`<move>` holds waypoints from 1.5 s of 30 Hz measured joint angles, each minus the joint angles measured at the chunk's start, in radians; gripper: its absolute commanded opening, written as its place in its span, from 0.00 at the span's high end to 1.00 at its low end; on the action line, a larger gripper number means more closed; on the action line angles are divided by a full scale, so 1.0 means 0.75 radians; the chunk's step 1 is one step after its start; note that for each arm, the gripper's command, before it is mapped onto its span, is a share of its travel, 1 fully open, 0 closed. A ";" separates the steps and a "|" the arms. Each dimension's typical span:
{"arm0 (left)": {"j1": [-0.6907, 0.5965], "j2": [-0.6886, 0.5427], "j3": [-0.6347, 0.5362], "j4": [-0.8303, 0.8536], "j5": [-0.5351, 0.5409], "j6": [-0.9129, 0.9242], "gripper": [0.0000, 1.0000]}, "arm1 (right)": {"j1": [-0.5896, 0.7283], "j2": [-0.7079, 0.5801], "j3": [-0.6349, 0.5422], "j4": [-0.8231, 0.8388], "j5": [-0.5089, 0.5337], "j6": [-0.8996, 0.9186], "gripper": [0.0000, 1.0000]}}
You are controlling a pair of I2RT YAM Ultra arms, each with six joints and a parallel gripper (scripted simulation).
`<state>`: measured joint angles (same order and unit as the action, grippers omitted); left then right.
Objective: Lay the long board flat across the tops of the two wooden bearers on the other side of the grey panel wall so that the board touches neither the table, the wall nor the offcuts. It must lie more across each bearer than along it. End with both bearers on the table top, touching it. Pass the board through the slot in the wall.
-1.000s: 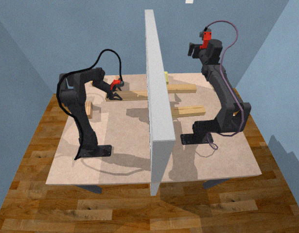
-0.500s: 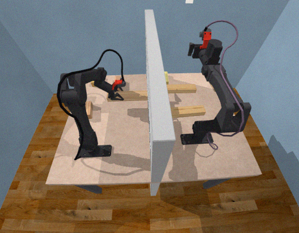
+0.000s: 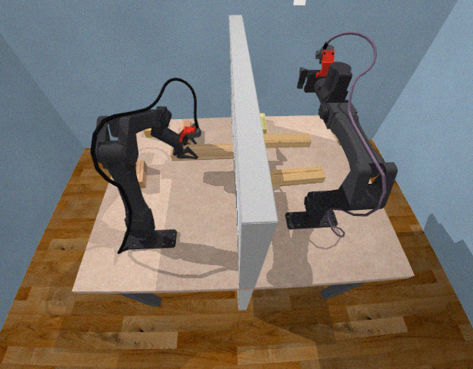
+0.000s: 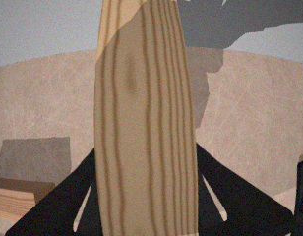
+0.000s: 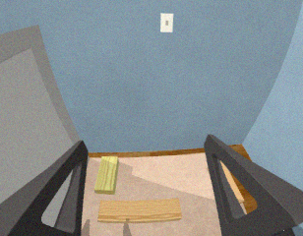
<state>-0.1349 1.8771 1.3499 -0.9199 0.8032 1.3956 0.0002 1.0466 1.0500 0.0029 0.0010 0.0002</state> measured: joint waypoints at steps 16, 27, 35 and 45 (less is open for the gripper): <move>-0.032 -0.005 0.001 0.037 -0.003 -0.050 1.00 | 0.000 0.000 0.000 0.000 0.000 0.000 0.00; -0.059 -0.005 -0.004 0.064 -0.010 -0.086 1.00 | 0.000 0.000 0.000 0.000 0.000 0.000 0.00; -0.078 -0.005 -0.004 0.079 -0.012 -0.108 1.00 | 0.000 0.000 0.000 0.000 0.000 0.000 0.00; -0.096 -0.005 -0.004 0.104 -0.018 -0.140 1.00 | 0.000 0.000 0.000 0.000 0.000 0.000 0.00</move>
<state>-0.2066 1.8736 1.3472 -0.8421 0.7895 1.2903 0.0002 1.0466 1.0500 0.0029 0.0010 0.0002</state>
